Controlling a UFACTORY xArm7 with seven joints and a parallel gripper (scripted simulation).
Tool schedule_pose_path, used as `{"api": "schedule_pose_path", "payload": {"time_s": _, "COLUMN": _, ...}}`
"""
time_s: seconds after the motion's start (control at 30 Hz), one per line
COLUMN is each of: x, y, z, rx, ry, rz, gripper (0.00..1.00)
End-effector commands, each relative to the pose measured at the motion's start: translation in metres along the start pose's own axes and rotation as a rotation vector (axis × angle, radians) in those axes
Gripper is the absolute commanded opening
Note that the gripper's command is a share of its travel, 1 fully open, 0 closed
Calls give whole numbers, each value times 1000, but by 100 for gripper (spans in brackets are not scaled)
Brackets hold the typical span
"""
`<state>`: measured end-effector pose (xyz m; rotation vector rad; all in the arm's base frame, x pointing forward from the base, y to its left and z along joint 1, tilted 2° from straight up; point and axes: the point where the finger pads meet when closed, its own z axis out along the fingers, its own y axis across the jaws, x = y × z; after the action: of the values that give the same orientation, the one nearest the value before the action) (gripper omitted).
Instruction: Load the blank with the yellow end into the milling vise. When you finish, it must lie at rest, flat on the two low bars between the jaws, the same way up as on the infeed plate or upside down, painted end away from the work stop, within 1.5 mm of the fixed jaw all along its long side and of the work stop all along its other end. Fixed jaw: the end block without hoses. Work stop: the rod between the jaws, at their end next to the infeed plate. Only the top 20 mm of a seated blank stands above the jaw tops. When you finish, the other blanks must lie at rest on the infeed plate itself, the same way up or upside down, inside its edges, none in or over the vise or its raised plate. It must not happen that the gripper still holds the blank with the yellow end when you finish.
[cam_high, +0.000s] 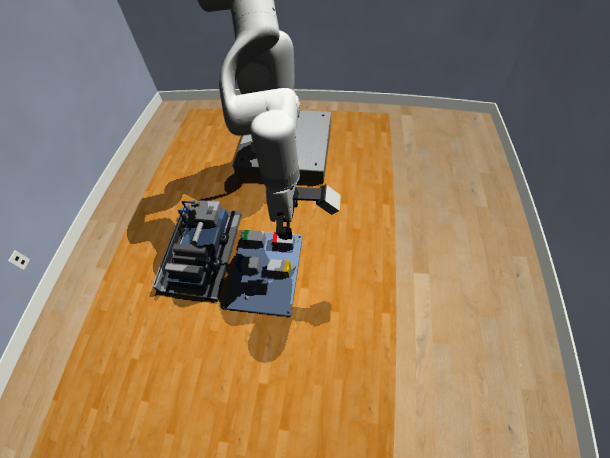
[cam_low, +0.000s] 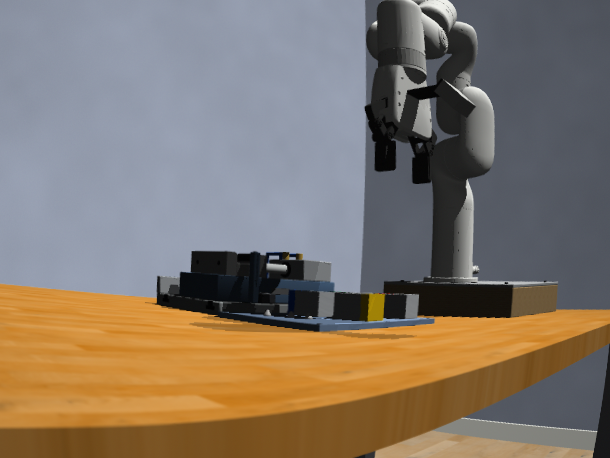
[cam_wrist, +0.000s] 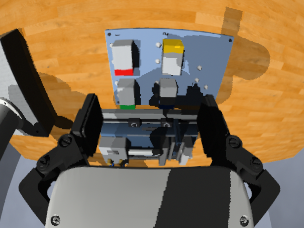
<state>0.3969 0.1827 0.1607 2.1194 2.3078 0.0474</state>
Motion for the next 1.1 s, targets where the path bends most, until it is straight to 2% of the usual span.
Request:
{"api": "schedule_pose_path", "payload": {"time_s": 0.0, "x": 0, "y": 1, "z": -2, "rx": -4, "ry": 1, "rz": 0, "gripper": 100}}
{"api": "schedule_pose_path", "payload": {"time_s": 0.13, "x": 0, "y": 1, "z": -2, "rx": -4, "ry": 1, "rz": 0, "gripper": 100}}
{"api": "schedule_pose_path", "payload": {"time_s": 0.47, "x": -60, "y": 1, "z": -5, "rx": -4, "ry": 1, "rz": 0, "gripper": 100}}
{"api": "schedule_pose_path", "payload": {"time_s": 0.7, "x": -60, "y": 1, "z": -5, "rx": -4, "ry": 1, "rz": 0, "gripper": 100}}
{"api": "schedule_pose_path", "payload": {"time_s": 1.07, "x": -100, "y": 1, "z": -7, "rx": -4, "ry": 0, "rz": 0, "gripper": 100}}
